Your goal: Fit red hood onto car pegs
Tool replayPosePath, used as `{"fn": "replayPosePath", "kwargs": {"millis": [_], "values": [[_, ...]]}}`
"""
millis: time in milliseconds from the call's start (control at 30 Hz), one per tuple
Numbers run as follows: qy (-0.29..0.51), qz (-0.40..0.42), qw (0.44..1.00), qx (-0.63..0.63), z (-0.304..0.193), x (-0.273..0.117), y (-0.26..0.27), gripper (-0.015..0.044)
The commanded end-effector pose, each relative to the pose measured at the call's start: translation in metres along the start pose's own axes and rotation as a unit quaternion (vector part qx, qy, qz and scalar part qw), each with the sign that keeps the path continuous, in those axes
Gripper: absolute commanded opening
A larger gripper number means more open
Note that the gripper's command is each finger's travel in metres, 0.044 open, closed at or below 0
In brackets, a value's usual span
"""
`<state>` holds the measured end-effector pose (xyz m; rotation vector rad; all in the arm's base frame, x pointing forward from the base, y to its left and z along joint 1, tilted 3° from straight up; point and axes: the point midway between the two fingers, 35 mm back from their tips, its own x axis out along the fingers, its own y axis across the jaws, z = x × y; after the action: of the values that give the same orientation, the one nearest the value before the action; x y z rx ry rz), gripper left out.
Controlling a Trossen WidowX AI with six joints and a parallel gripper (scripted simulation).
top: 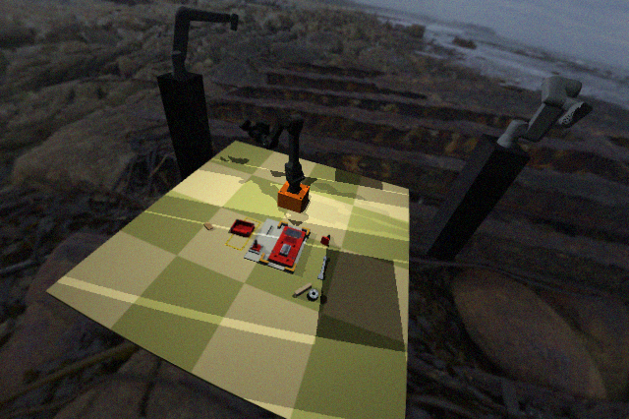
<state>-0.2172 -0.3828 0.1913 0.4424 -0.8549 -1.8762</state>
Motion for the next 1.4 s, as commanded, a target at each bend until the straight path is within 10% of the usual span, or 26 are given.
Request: {"fn": "replayPosePath", "kwargs": {"millis": [0, 267, 867, 1367], "values": [[0.002, 0.0, 1.0, 0.0, -0.001, 0.0, 0.0, 0.0245], [0.139, -0.013, 0.99, 0.005, -0.09, 0.007, 0.032, 0.044], [0.519, -0.064, 0.85, -0.07, -0.319, -0.124, 0.128, 0.044], [0.693, -0.097, 0.666, -0.257, -0.377, -0.321, 0.152, 0.044]]}}
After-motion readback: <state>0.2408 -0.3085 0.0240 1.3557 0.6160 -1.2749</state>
